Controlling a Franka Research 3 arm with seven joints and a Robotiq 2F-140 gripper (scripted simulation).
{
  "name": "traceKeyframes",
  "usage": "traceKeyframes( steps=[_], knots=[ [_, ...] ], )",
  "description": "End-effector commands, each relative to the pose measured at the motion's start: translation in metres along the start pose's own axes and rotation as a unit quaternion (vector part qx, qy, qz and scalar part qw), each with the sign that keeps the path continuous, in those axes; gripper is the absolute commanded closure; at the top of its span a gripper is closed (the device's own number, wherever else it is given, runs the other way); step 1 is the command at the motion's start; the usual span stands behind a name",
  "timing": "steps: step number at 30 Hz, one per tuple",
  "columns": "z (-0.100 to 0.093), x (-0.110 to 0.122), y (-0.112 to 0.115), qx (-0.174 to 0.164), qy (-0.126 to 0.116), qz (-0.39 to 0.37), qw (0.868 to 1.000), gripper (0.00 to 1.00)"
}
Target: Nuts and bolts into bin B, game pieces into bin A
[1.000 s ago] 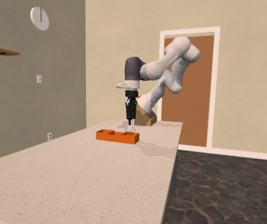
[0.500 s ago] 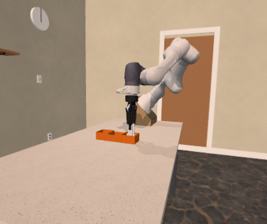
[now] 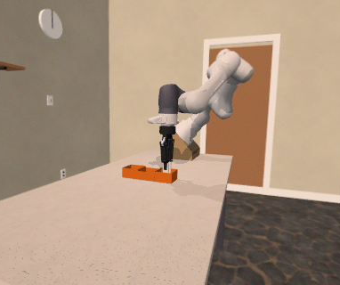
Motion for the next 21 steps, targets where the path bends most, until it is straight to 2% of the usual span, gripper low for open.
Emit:
traceKeyframes(
  steps=[1, 12, 13, 21],
  knots=[
    [-0.0003, -0.0037, 0.0, 0.002, -0.004, -0.003, 1.0, 0.87],
    [-0.0003, -0.0036, 0.0011, 0.002, -0.004, -0.003, 1.0, 0.87],
    [-0.0003, -0.0036, 0.0011, 0.002, -0.004, -0.003, 1.0, 0.81],
    [-0.0003, -0.0036, 0.0011, 0.002, -0.004, -0.003, 1.0, 0.81]
  ],
)
Point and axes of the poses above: the point where the finger pads meet when closed, its own z axis out along the fingers, its own x axis across the jaws, y = z × x, the point moved 10 cm from there along -z, back along the fingers, and after that the axes turned 11 degrees about -z, right-handed, at the moved point
